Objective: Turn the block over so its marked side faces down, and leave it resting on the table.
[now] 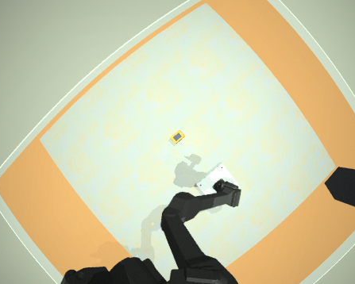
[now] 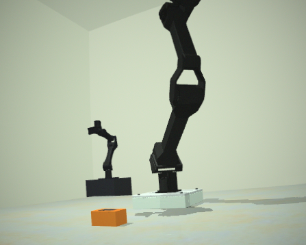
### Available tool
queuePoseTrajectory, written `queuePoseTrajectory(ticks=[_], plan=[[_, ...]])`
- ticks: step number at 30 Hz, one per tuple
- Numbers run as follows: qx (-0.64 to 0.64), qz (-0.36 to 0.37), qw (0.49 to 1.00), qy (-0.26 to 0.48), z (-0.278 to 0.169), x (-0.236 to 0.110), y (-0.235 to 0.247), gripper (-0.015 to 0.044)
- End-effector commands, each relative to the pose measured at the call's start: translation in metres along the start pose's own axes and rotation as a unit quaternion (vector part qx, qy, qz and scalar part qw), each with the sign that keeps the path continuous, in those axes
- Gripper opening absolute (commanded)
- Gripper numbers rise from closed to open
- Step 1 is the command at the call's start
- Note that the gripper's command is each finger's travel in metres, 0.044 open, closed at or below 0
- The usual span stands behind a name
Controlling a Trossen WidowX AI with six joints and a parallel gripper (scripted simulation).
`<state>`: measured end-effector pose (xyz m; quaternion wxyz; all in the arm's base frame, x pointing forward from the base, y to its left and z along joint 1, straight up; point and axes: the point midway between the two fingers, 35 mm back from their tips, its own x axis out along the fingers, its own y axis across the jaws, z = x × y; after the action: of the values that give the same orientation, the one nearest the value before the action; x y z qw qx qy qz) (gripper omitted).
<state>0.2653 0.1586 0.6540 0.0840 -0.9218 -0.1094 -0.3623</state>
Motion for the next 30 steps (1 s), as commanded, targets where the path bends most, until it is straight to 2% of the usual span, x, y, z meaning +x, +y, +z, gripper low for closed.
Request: queuePoseTrajectory(ticks=[1, 9, 18, 23, 30], plan=[[0.054, -0.014, 0.996, 0.065, -0.057, -0.020, -0.001, 0.0440], [0.215, -0.041, 0.957, 0.191, -0.158, -0.068, 0.018, 0.0440], [0.411, -0.039, 0.852, 0.322, -0.243, -0.132, 0.104, 0.0440], [0.509, -0.017, 0.772, 0.380, -0.260, -0.161, 0.172, 0.0440], [0.632, 0.033, 0.651, 0.419, -0.241, -0.184, 0.264, 0.0440]])
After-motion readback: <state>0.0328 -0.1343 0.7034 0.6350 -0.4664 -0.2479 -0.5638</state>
